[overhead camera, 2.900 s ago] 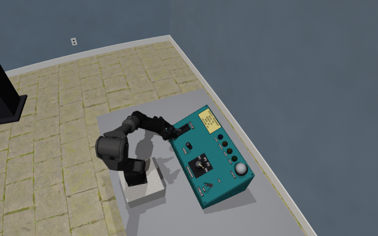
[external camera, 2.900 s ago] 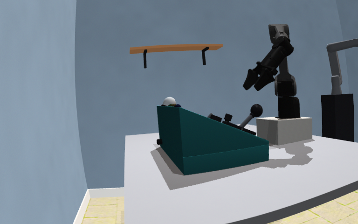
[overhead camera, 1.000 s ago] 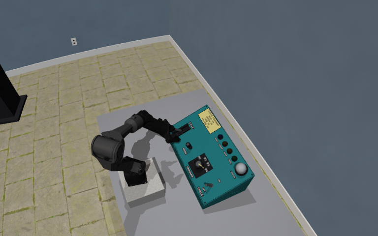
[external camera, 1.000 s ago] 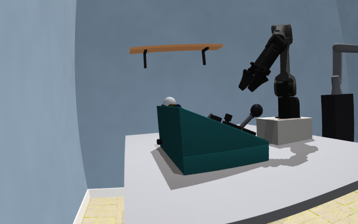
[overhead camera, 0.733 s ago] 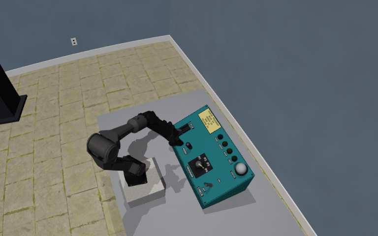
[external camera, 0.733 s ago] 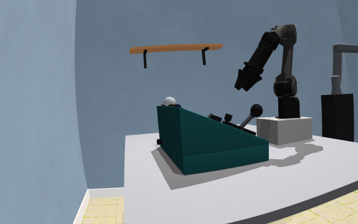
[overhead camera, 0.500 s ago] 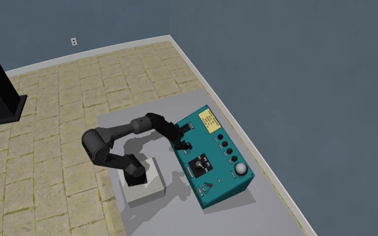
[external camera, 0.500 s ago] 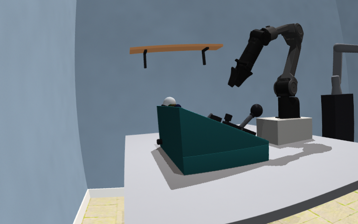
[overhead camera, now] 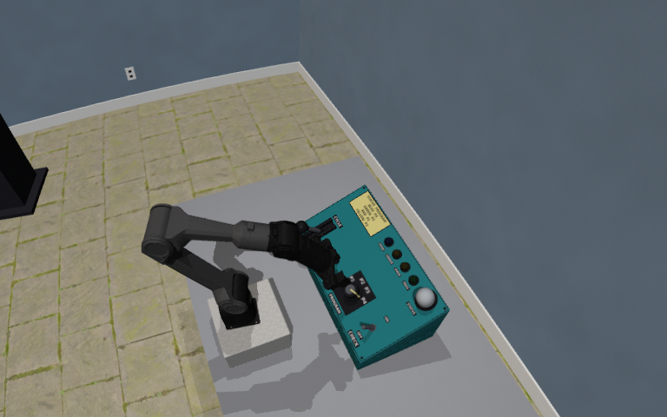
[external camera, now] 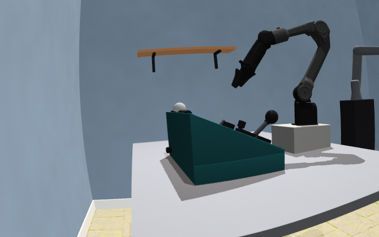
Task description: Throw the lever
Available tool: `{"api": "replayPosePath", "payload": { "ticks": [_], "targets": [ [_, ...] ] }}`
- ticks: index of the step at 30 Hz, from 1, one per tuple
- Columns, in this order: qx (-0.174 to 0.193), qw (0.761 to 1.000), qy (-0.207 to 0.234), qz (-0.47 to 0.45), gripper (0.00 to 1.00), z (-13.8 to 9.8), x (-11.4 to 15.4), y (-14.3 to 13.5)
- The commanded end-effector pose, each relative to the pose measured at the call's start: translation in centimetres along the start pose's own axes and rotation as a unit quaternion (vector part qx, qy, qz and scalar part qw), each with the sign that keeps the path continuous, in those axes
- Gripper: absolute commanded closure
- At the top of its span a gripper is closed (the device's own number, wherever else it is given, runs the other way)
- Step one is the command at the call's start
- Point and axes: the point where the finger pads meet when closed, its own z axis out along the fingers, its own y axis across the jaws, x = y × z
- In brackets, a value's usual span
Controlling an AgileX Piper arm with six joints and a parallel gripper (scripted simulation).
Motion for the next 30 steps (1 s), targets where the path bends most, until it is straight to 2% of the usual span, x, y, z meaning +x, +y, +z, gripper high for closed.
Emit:
{"api": "replayPosePath", "payload": {
  "ticks": [1, 7, 9, 14, 23, 30],
  "targets": [
    [-0.010, 1.000, 0.011, -0.010, 0.00, 0.4, 1.0, -0.5],
    [-0.040, 0.998, 0.011, -0.037, 0.00, 1.3, 3.1, -2.0],
    [-0.040, 0.998, 0.011, -0.037, 0.00, 1.3, 3.1, -2.0],
    [-0.053, 0.997, -0.013, -0.054, 0.00, 1.6, 3.9, -3.1],
    [-0.045, 0.994, -0.063, -0.076, 0.00, 1.6, 4.2, -5.1],
    [-0.036, 0.993, -0.080, -0.082, 0.00, 1.6, 4.2, -5.9]
  ]
}}
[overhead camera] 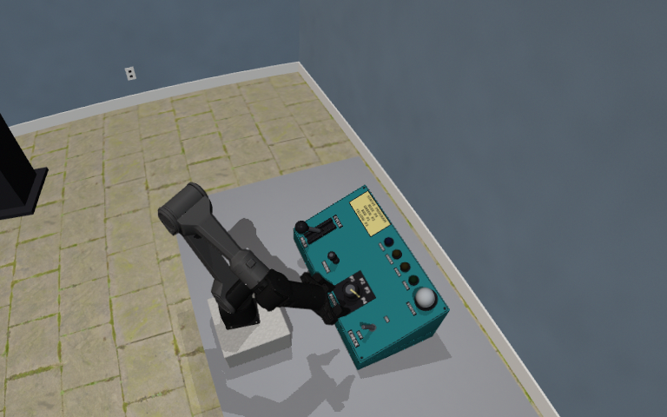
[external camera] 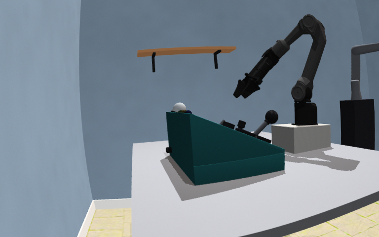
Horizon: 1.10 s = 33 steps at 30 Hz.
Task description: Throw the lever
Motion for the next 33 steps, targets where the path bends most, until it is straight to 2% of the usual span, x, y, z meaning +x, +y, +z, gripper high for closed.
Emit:
{"api": "replayPosePath", "payload": {
  "ticks": [1, 33],
  "targets": [
    [0.002, 1.000, -0.004, -0.002, 0.00, -0.04, 0.03, -0.18],
    [0.007, 1.000, -0.010, -0.005, 0.00, -0.10, 0.07, -0.46]
  ]
}}
